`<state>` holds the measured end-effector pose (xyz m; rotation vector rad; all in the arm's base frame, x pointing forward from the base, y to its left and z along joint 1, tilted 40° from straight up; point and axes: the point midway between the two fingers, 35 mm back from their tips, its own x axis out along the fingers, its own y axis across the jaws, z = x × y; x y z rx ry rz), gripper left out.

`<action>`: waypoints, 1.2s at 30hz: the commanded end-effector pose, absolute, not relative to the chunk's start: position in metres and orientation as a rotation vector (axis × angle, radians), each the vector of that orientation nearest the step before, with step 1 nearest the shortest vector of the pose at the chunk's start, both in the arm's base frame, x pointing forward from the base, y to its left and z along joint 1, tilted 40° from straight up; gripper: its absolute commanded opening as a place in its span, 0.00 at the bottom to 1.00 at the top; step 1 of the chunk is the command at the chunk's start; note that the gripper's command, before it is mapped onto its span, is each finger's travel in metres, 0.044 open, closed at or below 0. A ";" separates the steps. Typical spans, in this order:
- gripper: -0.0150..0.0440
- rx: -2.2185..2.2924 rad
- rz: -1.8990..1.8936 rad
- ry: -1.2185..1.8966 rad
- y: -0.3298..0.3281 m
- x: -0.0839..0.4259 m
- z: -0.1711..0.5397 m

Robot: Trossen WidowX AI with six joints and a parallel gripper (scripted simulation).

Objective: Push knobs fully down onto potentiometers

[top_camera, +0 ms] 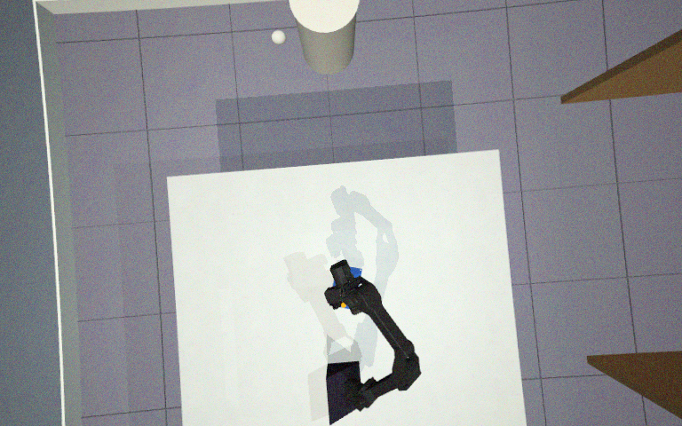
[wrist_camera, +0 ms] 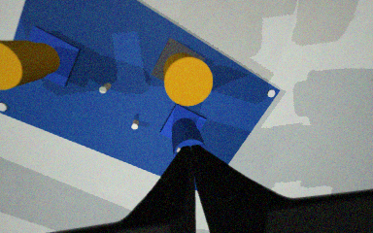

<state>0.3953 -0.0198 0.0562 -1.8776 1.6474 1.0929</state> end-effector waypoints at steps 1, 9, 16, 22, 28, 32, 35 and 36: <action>0.25 -1.850 1.085 1.685 -0.035 0.397 0.044; 0.25 -1.850 1.085 1.684 -0.028 0.398 0.051; 0.25 -1.849 1.086 1.684 -0.021 0.398 0.060; 0.25 -1.849 1.086 1.683 -0.015 0.398 0.067; 0.25 -1.849 1.086 1.683 -0.009 0.398 0.074; 0.30 -1.850 1.089 1.689 -0.012 0.398 0.072; 0.43 -1.850 1.089 1.689 -0.012 0.398 0.072; 0.48 -1.850 1.089 1.689 -0.012 0.398 0.072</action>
